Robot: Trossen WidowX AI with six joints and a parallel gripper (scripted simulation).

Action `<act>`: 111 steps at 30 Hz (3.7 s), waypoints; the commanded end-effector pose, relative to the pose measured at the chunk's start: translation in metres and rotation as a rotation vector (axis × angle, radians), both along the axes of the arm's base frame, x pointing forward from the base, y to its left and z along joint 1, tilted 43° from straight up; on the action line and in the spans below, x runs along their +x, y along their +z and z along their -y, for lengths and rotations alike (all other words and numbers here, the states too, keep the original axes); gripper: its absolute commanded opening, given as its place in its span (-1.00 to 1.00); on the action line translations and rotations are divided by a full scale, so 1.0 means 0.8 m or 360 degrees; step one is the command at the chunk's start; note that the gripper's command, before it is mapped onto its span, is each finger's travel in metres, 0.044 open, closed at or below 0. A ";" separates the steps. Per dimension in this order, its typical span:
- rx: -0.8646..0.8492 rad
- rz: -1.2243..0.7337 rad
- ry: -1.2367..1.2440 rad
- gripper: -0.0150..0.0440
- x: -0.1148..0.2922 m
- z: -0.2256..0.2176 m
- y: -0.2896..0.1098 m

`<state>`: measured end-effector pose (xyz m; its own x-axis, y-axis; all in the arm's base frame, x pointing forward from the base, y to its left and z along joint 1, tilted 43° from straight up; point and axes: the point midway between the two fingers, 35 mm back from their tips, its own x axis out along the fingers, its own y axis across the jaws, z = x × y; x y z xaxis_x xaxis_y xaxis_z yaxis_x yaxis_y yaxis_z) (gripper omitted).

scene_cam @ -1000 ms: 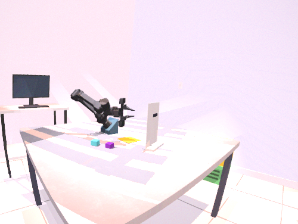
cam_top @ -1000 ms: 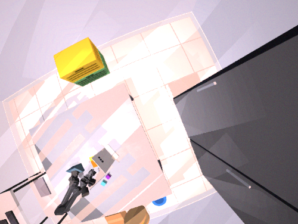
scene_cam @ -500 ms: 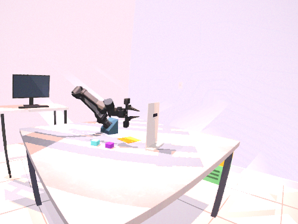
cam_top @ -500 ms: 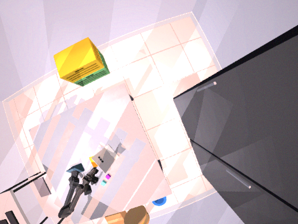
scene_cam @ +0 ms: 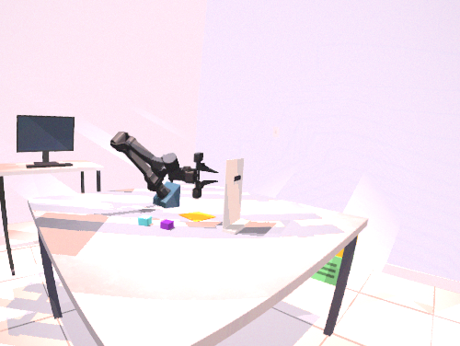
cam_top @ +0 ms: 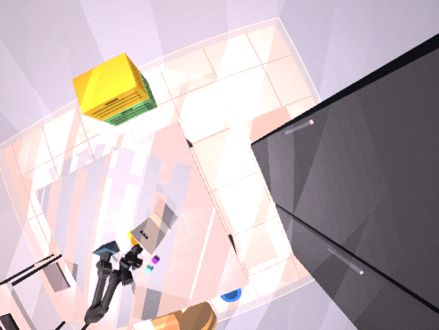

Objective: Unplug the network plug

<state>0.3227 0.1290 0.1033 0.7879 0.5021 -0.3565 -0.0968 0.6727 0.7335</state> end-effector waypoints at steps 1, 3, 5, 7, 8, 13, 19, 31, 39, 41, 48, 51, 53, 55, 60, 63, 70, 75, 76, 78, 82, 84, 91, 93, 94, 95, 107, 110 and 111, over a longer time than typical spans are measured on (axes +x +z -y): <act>0.0002 -0.0005 -0.0007 0.04 0.006 -0.001 -0.002; 0.0002 -0.0005 -0.0007 0.04 0.009 -0.002 -0.002; 0.0002 -0.0005 -0.0007 0.04 0.011 -0.003 -0.002; 0.0002 -0.0005 -0.0007 0.04 0.014 -0.004 -0.003; 0.0002 -0.0005 -0.0007 0.04 0.015 -0.005 -0.003; 0.0002 -0.0004 -0.0007 0.04 0.022 -0.007 -0.004; 0.0002 -0.0004 -0.0007 0.04 0.030 -0.010 -0.006; 0.0003 -0.0003 -0.0007 0.04 0.046 -0.016 -0.011; 0.0003 -0.0002 -0.0007 0.04 0.057 -0.021 -0.014; 0.0003 -0.0002 -0.0007 0.04 0.060 -0.022 -0.016; 0.0003 -0.0002 -0.0007 -0.19 0.062 -0.022 -0.016; 0.0003 -0.0002 -0.0007 -0.25 0.062 -0.022 -0.016; 0.0003 -0.0002 -0.0007 -0.30 0.062 -0.022 -0.016; 0.0003 -0.0002 -0.0007 -0.34 0.062 -0.022 -0.016; 0.0003 -0.0002 -0.0007 -0.46 0.062 -0.022 -0.016; 0.0003 -0.0002 -0.0007 -0.49 0.062 -0.022 -0.016; 0.0003 -0.0002 -0.0007 -0.49 0.059 -0.022 -0.016; 0.0003 -0.0002 -0.0007 -0.49 0.056 -0.021 -0.015; 0.0003 -0.0002 -0.0007 -0.49 0.056 -0.021 -0.015; 0.0003 -0.0002 -0.0007 -0.49 0.055 -0.020 -0.014; 0.0003 -0.0002 -0.0007 -0.49 0.052 -0.019 -0.014; 0.0003 -0.0002 -0.0007 -0.49 0.051 -0.019 -0.013; 0.0003 -0.0003 -0.0007 -0.49 0.047 -0.017 -0.012; 0.0003 -0.0003 -0.0007 -0.49 0.046 -0.017 -0.012; 0.0003 -0.0003 -0.0007 -0.49 0.045 -0.016 -0.012; 0.0003 -0.0003 -0.0007 -0.49 0.045 -0.016 -0.012; 0.0003 -0.0003 -0.0007 -0.49 0.038 -0.013 -0.010; 0.0003 -0.0003 -0.0007 -0.49 0.037 -0.012 -0.009; 0.0003 -0.0003 -0.0007 -0.49 0.036 -0.012 -0.009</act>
<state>0.3544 0.1396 0.0968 0.7918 0.4979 -0.3538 -0.0942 0.6719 0.7347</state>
